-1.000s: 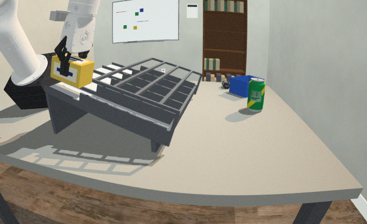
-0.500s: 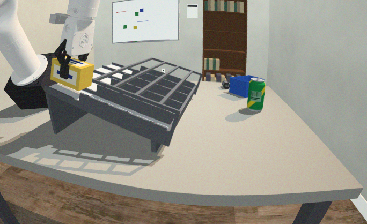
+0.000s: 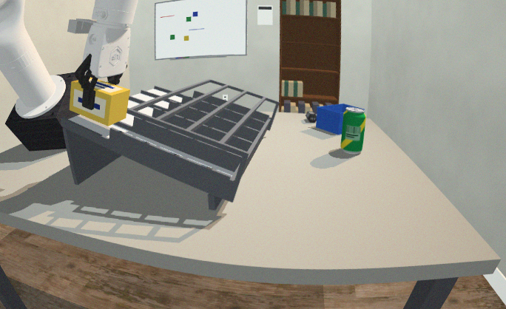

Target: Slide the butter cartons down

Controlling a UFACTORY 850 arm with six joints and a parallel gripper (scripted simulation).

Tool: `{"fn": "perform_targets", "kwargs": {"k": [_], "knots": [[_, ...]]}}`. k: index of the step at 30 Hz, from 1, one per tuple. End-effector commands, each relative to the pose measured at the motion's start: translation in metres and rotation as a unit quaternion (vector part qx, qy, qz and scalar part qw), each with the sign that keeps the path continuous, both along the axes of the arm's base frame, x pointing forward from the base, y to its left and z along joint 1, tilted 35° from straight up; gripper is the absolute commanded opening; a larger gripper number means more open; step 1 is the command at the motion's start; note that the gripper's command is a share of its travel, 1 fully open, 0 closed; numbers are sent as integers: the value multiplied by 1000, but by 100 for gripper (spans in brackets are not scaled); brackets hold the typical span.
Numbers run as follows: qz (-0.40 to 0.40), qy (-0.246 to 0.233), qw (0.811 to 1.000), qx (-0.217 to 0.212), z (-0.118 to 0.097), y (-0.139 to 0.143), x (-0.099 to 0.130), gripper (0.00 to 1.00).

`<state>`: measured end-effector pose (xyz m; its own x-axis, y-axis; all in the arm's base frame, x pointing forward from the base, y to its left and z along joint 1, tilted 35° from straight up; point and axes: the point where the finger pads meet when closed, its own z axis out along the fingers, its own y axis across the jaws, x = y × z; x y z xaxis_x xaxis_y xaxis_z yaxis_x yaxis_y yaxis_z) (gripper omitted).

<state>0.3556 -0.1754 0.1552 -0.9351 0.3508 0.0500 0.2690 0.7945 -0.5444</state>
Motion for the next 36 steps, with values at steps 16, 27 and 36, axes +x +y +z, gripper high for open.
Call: {"fn": "perform_targets", "kwargs": {"k": [16, 27, 36], "knots": [[0, 0, 1000, 0, -3, -2, 0, 0], [0, 0, 1000, 0, -3, -2, 0, 0], [0, 0, 1000, 0, -5, -3, -1, 0]]}}
